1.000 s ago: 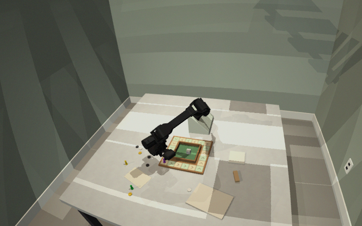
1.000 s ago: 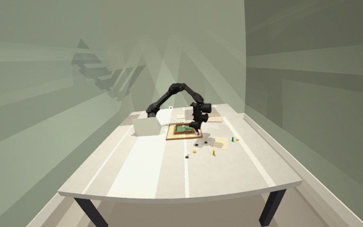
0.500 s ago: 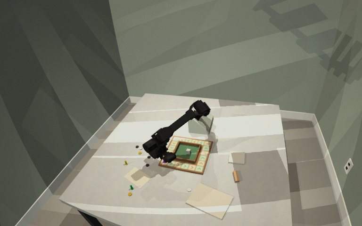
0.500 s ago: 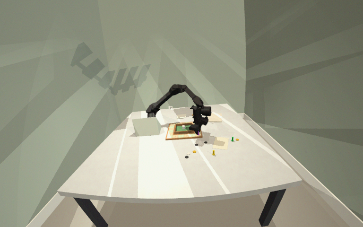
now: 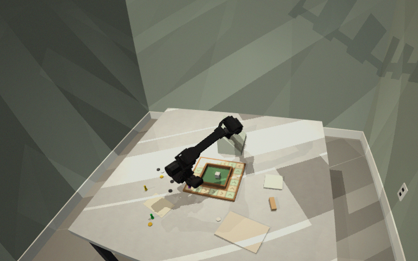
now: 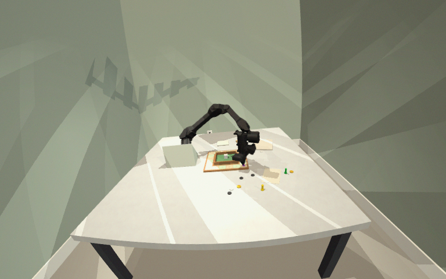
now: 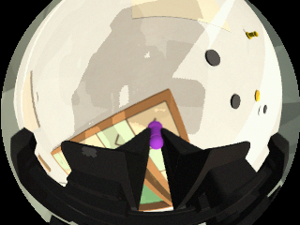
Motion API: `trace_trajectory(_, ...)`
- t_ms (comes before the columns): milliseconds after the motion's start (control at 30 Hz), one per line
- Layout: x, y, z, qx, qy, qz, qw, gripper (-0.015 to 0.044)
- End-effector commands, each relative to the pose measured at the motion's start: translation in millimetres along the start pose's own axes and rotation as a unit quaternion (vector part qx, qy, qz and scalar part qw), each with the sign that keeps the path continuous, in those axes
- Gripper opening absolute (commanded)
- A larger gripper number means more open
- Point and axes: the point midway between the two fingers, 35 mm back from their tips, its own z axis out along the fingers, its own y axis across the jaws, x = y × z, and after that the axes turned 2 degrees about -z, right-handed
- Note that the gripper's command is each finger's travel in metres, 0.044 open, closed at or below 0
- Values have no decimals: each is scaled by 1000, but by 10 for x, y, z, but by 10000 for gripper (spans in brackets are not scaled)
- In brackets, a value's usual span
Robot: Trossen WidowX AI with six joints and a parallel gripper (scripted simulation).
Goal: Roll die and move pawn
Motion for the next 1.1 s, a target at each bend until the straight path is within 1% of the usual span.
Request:
trace_trajectory(0, -16, 3, -107, -1, -1, 1, 1000, 0)
trace_trajectory(433, 27, -14, -1148, 1, -1, 2, 1000, 0)
trace_trajectory(500, 50, -15, -1255, 0, -1, 2, 1000, 0)
trace_trajectory(733, 61, 41, -1248, 2, -1, 1, 1000, 0)
trace_trajectory(1067, 225, 706, -975, 12, -3, -2, 1000, 0)
